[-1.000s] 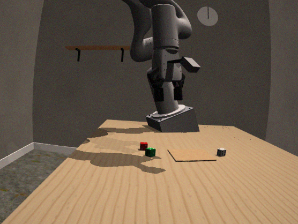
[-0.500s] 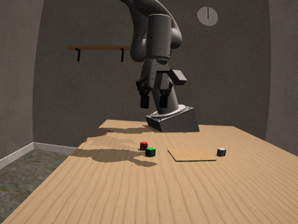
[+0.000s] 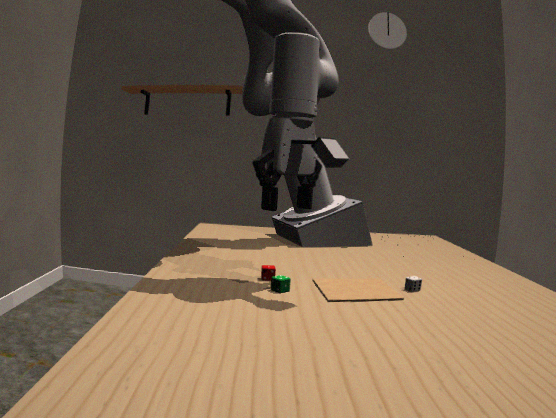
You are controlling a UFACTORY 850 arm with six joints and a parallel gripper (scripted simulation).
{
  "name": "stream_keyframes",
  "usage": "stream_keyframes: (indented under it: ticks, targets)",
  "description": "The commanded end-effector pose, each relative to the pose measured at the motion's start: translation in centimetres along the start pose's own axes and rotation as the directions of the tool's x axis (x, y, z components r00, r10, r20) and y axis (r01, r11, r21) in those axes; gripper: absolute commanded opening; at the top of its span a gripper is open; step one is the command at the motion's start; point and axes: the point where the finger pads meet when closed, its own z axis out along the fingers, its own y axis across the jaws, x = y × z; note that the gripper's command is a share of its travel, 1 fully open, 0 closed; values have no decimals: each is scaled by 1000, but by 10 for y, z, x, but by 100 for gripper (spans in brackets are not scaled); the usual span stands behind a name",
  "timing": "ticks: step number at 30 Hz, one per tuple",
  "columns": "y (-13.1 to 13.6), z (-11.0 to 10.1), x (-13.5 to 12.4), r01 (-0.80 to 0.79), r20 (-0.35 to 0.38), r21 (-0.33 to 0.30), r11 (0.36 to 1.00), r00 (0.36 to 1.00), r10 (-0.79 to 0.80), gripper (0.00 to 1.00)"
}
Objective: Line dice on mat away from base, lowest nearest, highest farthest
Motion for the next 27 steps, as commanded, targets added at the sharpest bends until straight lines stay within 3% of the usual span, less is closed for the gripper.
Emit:
stream_keyframes:
  ticks: [1,8,15,27]
  targets:
    - [0,20,0,0,-1,-2,1000,1000,0,100]
    - [0,73,0,0,-1,-2,1000,1000,0,100]
    - [0,91,0,0,-1,-2,1000,1000,0,100]
    - [0,93,0,0,-1,-2,1000,1000,0,100]
